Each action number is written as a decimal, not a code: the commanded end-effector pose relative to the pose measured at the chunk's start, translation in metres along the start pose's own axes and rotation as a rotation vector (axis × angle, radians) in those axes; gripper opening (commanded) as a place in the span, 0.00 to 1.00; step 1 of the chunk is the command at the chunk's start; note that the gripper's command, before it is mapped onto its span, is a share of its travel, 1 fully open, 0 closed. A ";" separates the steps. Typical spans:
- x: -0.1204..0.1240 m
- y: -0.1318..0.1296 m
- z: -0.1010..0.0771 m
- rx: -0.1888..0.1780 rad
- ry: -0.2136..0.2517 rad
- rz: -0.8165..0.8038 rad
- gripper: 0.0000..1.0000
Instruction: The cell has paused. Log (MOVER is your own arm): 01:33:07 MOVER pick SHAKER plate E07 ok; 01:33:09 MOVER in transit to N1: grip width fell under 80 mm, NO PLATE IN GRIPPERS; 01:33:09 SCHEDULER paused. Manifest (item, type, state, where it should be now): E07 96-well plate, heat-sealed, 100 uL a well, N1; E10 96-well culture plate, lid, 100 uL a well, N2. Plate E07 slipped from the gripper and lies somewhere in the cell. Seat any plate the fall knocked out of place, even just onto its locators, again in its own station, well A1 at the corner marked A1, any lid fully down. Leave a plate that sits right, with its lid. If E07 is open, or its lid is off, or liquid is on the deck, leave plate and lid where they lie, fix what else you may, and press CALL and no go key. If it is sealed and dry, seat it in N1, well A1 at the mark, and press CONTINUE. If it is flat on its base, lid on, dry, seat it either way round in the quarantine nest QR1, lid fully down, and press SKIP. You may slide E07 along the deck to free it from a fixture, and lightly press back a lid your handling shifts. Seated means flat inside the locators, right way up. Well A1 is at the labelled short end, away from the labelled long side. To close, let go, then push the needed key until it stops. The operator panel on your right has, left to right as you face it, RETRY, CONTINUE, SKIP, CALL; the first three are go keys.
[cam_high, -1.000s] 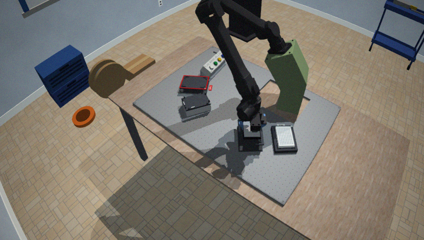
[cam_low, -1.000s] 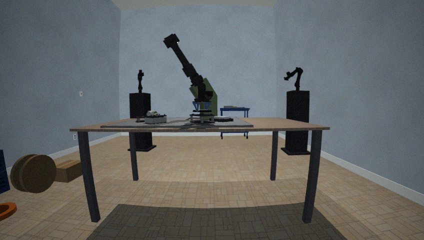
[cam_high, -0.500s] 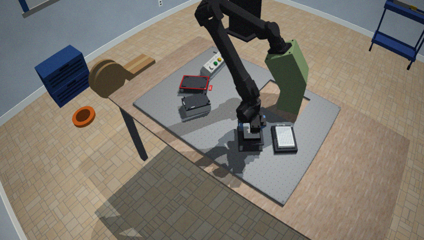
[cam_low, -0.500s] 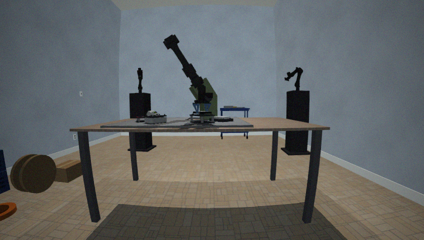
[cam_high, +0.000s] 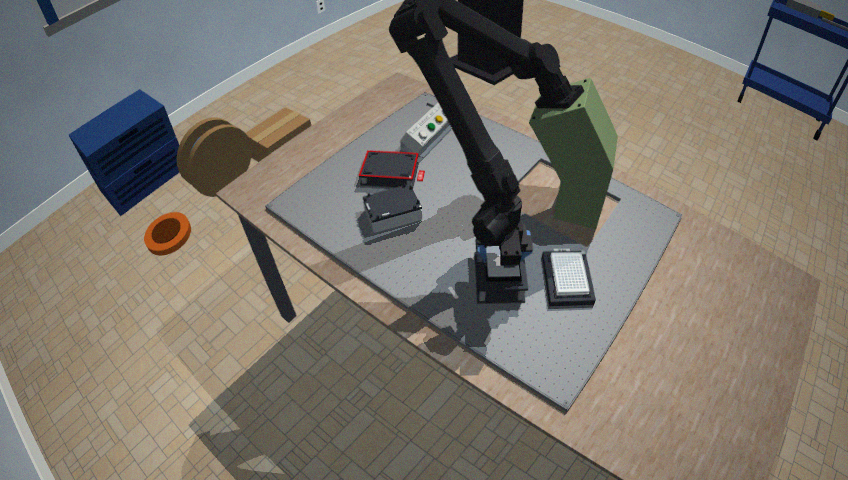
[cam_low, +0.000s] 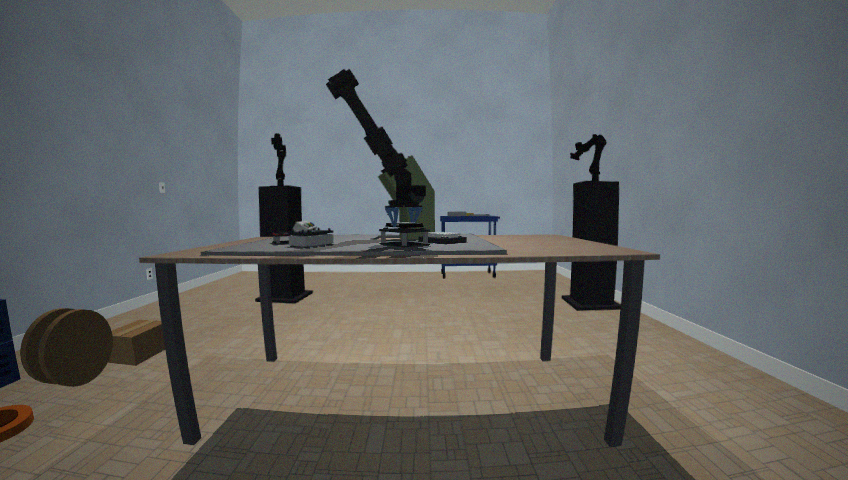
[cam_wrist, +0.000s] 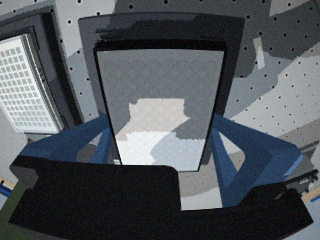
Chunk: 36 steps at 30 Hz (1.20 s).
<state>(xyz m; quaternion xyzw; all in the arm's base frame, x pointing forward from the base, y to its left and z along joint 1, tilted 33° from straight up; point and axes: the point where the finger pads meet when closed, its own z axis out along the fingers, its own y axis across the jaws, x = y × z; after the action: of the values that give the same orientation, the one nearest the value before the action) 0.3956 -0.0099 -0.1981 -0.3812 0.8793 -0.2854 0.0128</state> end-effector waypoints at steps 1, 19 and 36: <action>-0.002 -0.007 0.002 0.007 -0.014 0.005 0.00; -0.001 -0.003 0.009 0.002 -0.008 0.000 0.00; -0.005 -0.004 0.004 0.008 -0.016 -0.003 0.00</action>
<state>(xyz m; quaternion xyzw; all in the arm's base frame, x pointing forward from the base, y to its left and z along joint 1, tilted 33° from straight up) 0.3974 -0.0137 -0.2035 -0.3809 0.8793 -0.2856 0.0137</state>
